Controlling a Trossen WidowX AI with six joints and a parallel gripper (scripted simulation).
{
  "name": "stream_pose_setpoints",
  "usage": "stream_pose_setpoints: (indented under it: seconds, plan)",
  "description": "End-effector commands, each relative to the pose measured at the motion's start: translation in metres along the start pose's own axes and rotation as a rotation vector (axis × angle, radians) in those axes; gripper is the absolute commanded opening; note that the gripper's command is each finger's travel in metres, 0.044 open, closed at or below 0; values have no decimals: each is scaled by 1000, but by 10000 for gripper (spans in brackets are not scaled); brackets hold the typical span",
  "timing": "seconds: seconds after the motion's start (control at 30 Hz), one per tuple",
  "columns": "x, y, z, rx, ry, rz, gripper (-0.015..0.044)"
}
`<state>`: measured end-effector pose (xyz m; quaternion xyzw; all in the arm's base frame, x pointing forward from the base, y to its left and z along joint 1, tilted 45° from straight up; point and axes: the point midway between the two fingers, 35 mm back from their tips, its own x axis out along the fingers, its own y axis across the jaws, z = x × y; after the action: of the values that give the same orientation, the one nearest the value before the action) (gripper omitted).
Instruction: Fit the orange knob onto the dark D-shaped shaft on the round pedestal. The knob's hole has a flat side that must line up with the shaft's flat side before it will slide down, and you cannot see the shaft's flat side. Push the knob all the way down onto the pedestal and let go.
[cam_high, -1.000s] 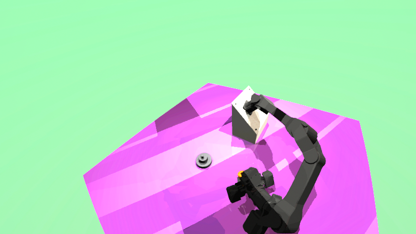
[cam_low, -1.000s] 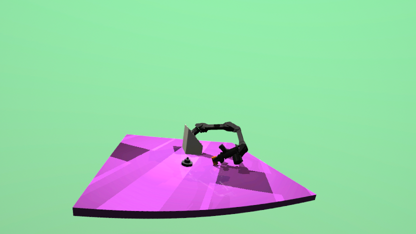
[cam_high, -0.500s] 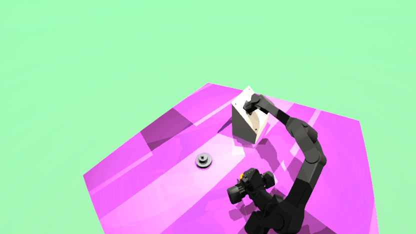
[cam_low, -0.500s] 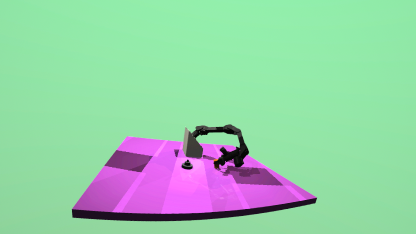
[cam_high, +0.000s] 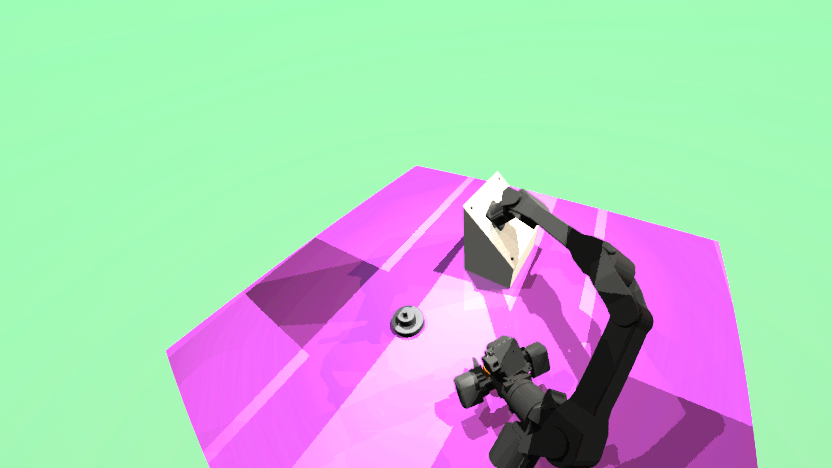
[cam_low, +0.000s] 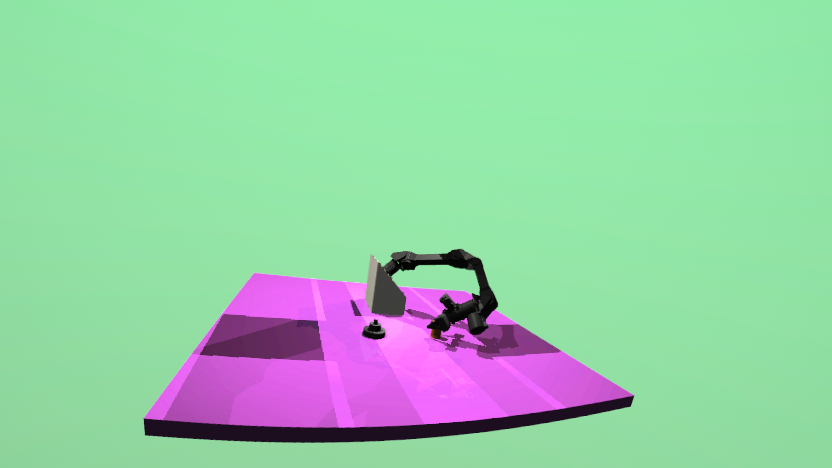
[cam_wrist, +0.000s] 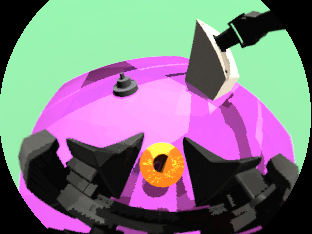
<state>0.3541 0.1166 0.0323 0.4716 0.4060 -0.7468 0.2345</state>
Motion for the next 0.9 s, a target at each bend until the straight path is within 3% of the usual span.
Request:
stream_pose_setpoints:
  seconds: [0.0,0.2,0.43,0.67,0.87]
  plan:
    - [0,0,0,0,-1,-1,260]
    - [0,0,0,0,-1,-1,260]
    - [0,0,0,0,-1,-1,440]
    - [-1,0,2,0,1,1,440]
    - [-42,-1,60,1,61,66,440]
